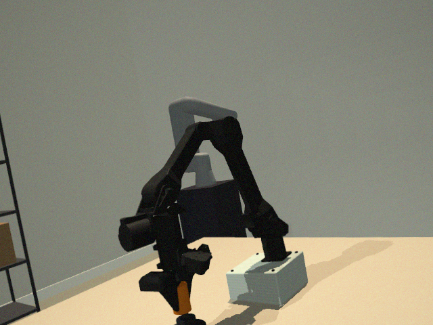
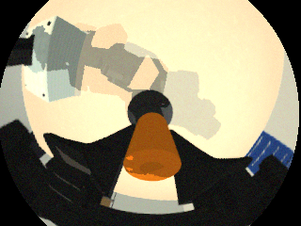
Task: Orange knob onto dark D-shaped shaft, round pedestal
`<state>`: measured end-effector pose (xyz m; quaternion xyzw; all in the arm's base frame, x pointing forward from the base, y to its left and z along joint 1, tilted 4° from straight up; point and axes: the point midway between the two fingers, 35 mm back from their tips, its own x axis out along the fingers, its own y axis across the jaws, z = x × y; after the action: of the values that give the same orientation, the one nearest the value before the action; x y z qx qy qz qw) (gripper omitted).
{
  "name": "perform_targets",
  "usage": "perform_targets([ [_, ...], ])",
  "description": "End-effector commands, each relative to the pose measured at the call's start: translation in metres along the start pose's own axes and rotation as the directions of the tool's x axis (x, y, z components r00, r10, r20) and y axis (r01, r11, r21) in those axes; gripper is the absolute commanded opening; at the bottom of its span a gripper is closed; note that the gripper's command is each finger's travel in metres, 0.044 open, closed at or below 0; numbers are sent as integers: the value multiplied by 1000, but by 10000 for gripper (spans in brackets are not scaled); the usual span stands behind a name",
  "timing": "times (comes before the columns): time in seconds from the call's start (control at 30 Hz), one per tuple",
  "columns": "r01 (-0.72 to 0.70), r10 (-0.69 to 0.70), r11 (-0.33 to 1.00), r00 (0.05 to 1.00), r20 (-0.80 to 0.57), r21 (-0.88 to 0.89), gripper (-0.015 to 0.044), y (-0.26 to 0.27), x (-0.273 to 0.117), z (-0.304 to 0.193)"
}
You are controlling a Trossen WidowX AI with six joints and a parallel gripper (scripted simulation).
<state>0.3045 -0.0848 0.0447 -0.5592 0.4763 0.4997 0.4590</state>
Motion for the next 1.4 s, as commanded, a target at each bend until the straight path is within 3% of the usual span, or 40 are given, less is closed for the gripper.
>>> perform_targets([
  [0.0, 3, -3, 1000, 1000, 1, -5, 0, -1, 0, 0],
  [0.53, 3, -3, 1000, 1000, 1, -14, 0, 3, -4, 2],
  [0.77, 3, -3, 977, 1000, 1, -213, 0, 6, -4, 3],
  [1.37, 3, -3, 977, 1000, 1, -213, 0, 3, -2, 1],
])
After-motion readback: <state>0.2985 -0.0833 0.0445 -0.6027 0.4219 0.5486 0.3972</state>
